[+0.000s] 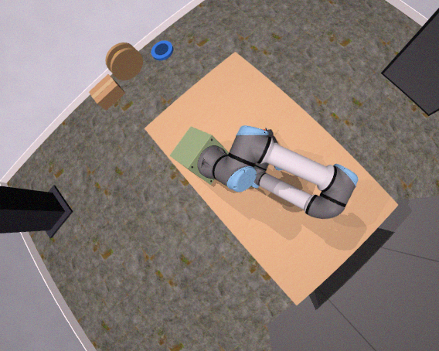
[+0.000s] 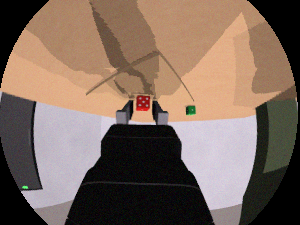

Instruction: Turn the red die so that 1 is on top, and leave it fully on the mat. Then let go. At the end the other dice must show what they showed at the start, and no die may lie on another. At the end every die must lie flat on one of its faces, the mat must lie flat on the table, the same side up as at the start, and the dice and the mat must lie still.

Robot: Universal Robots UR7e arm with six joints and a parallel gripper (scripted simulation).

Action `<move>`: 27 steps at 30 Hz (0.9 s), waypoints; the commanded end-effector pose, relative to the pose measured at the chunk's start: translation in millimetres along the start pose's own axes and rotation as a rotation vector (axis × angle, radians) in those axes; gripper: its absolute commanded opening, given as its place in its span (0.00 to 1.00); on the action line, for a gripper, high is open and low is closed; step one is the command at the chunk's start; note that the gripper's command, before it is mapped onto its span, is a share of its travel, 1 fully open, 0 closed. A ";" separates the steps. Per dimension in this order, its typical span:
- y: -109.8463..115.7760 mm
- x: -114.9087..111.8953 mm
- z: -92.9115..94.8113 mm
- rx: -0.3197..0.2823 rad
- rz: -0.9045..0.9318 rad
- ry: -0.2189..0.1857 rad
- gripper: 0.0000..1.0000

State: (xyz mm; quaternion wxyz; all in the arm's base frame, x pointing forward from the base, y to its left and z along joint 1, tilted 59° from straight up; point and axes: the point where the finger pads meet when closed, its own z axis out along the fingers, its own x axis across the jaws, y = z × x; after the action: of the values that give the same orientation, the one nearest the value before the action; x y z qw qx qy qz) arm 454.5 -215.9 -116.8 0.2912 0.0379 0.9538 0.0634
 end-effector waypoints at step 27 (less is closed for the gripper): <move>0.7 -0.2 -50.3 0.000 -0.001 0.000 0.70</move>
State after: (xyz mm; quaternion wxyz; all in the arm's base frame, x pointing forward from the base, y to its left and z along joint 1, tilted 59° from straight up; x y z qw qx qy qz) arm 427.4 -220.8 -76.6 0.2916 0.0380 0.9537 0.0628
